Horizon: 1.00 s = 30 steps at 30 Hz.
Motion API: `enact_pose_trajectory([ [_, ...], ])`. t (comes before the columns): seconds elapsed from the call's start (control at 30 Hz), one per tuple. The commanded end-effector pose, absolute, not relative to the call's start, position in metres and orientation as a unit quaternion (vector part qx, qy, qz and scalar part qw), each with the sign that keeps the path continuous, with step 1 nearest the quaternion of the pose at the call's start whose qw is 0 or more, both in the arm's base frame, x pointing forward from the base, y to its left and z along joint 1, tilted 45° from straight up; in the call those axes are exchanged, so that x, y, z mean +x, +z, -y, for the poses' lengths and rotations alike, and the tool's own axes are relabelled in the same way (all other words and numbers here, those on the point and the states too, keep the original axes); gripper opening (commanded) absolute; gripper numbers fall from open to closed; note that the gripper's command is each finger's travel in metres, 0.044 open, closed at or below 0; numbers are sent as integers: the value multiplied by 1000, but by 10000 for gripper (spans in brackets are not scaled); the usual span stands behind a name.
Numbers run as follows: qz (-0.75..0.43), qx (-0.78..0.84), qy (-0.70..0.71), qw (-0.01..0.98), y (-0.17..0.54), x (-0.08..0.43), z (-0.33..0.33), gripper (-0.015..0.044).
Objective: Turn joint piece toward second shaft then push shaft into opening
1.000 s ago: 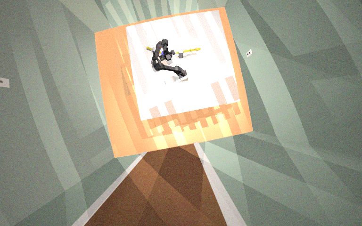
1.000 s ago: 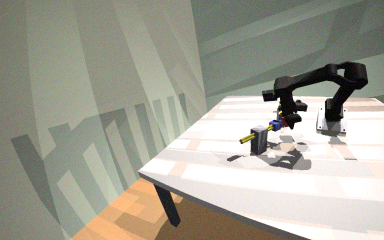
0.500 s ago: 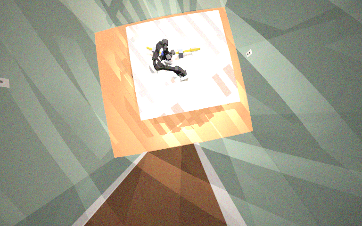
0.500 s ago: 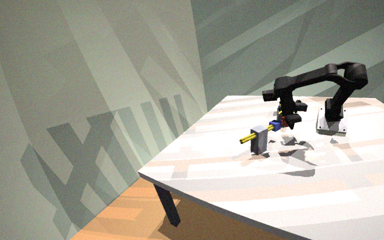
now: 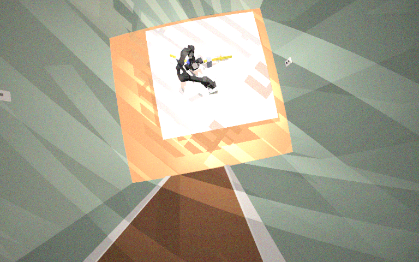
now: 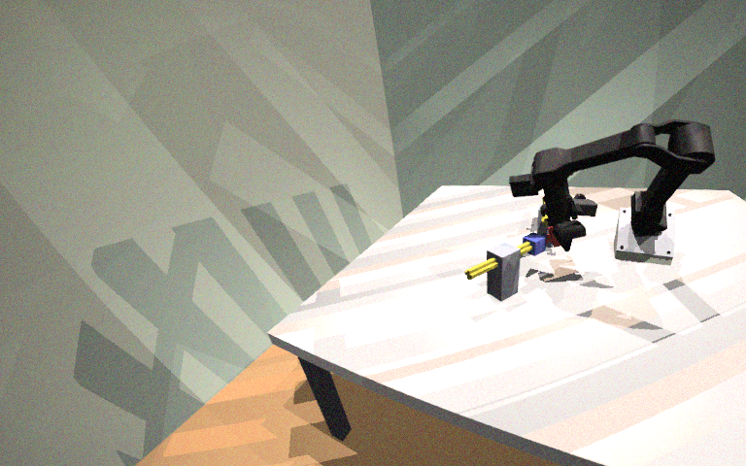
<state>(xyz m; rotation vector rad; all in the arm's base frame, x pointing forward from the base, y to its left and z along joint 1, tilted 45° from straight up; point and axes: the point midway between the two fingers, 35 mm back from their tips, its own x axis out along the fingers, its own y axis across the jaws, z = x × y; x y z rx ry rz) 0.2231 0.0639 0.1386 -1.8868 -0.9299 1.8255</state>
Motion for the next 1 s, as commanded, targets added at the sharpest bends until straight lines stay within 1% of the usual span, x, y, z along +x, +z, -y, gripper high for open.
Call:
enact_pose_trajectory([
  [0.0, 329, -667, 645, 177, 139, 223, -64, 0],
  [0.2, 338, -674, 637, 163, 137, 224, -63, 0],
  [0.97, 428, -725, 539, 16, 123, 233, -51, 0],
])
